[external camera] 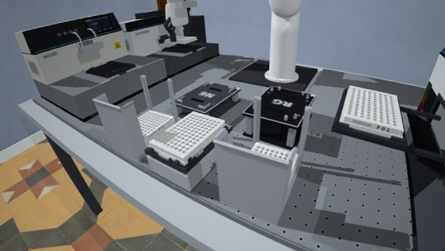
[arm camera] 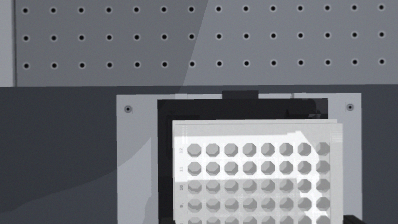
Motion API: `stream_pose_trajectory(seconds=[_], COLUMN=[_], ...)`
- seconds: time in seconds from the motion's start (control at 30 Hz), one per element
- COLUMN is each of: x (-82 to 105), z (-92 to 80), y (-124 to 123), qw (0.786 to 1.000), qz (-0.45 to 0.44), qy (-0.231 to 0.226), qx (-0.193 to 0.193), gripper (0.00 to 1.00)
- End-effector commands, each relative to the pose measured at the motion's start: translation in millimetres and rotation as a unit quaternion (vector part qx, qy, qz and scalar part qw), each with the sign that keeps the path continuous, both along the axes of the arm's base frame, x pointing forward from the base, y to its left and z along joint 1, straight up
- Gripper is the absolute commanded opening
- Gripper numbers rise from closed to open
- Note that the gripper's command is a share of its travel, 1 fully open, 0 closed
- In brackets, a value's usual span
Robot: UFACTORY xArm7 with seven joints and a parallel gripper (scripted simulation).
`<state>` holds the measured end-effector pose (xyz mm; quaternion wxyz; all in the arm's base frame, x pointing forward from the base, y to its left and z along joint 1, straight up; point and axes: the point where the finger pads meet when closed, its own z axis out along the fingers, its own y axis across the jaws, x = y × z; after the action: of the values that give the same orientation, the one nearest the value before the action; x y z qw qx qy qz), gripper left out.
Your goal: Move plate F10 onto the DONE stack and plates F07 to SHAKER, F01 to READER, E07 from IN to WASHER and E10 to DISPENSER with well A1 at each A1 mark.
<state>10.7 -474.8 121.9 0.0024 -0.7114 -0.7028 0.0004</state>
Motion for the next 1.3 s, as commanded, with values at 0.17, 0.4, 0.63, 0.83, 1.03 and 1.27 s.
stream_pose_trajectory(seconds=[0.17,0.4,0.63,0.83,1.03,1.27], x=[0.0,0.0,0.0,0.0,0.0,0.0], z=[-8.9,-16.5,-16.6,-16.4,-16.4,-16.2], y=[-1.1,-1.2,-1.2,-1.2,-1.2,-1.1], qw=[1.0,1.0,1.0,1.0,1.0,1.0], qz=[0.0,0.0,0.0,0.0,0.0,0.0], qy=[0.0,0.0,0.0,0.0,0.0,0.0], qx=[-0.002,-0.002,-0.002,-0.002,-0.002,-0.002], gripper=[0.0,0.0,0.0,0.0,0.0,0.0])
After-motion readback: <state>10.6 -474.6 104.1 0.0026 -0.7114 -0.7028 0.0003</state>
